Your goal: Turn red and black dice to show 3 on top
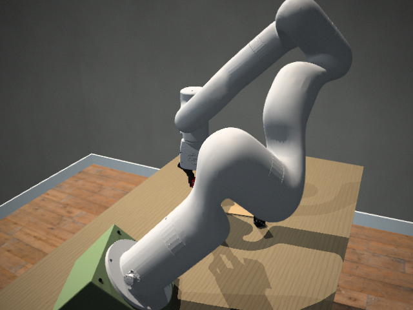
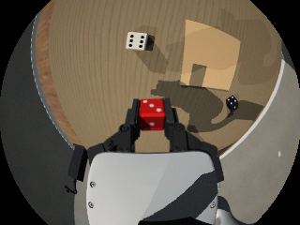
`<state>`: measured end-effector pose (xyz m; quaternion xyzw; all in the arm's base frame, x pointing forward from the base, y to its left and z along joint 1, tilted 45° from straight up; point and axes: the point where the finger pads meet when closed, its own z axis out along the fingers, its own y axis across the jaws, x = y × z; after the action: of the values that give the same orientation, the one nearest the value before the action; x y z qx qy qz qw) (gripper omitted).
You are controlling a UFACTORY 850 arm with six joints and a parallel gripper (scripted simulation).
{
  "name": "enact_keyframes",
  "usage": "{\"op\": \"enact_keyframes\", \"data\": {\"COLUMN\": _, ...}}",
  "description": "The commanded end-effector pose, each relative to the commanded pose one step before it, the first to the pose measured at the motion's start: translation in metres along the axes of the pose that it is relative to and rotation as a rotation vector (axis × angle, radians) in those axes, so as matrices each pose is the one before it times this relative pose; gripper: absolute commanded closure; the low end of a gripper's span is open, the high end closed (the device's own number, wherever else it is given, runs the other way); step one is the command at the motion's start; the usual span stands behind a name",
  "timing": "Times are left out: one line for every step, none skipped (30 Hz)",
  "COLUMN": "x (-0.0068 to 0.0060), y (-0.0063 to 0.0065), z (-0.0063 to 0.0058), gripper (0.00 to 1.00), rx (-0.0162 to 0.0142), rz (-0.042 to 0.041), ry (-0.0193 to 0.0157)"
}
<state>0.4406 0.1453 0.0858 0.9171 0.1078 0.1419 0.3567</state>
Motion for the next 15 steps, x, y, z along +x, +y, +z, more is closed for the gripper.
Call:
{"op": "enact_keyframes", "data": {"x": 0.00032, "y": 0.00050, "z": 0.00009, "gripper": 0.73, "rx": -0.00293, "rz": -0.00720, "ry": 0.05469}}
{"op": "enact_keyframes", "data": {"x": -0.00015, "y": -0.00010, "z": -0.00008, "gripper": 0.73, "rx": 0.00059, "rz": 0.00005, "ry": 0.02660}}
{"op": "enact_keyframes", "data": {"x": -0.00022, "y": -0.00048, "z": -0.00031, "gripper": 0.73, "rx": 0.00266, "rz": 0.00004, "ry": 0.03137}}
{"op": "enact_keyframes", "data": {"x": -0.00036, "y": 0.00025, "z": 0.00017, "gripper": 0.73, "rx": -0.00133, "rz": -0.00026, "ry": 0.03610}}
{"op": "enact_keyframes", "data": {"x": -0.00034, "y": 0.00043, "z": 0.00028, "gripper": 0.73, "rx": -0.00233, "rz": -0.00020, "ry": 0.04111}}
{"op": "enact_keyframes", "data": {"x": -0.00025, "y": -0.00030, "z": -0.00018, "gripper": 0.73, "rx": 0.00166, "rz": 0.00032, "ry": 0.04121}}
{"op": "enact_keyframes", "data": {"x": -0.00002, "y": -0.00007, "z": -0.00005, "gripper": 0.73, "rx": 0.00040, "rz": 0.00007, "ry": 0.00427}}
{"op": "enact_keyframes", "data": {"x": 0.00000, "y": 0.00000, "z": 0.00000, "gripper": 0.73, "rx": 0.00000, "rz": 0.00000, "ry": 0.00000}}
{"op": "enact_keyframes", "data": {"x": 0.00000, "y": 0.00000, "z": 0.00000, "gripper": 0.73, "rx": 0.00000, "rz": 0.00000, "ry": 0.00000}}
{"op": "enact_keyframes", "data": {"x": -0.00049, "y": 0.00004, "z": 0.00006, "gripper": 0.73, "rx": -0.00020, "rz": -0.00016, "ry": 0.05047}}
{"op": "enact_keyframes", "data": {"x": -0.00045, "y": 0.00042, "z": 0.00027, "gripper": 0.73, "rx": -0.00227, "rz": -0.00046, "ry": 0.04651}}
{"op": "enact_keyframes", "data": {"x": -0.00006, "y": -0.00004, "z": -0.00003, "gripper": 0.73, "rx": 0.00021, "rz": 0.00008, "ry": 0.00977}}
{"op": "enact_keyframes", "data": {"x": -0.00015, "y": -0.00013, "z": -0.00009, "gripper": 0.73, "rx": 0.00069, "rz": 0.00022, "ry": 0.02432}}
{"op": "enact_keyframes", "data": {"x": -0.00009, "y": -0.00036, "z": -0.00025, "gripper": 0.73, "rx": 0.00198, "rz": 0.00058, "ry": 0.02293}}
{"op": "enact_keyframes", "data": {"x": -0.00003, "y": -0.00031, "z": -0.00021, "gripper": 0.73, "rx": 0.00167, "rz": 0.00049, "ry": 0.01291}}
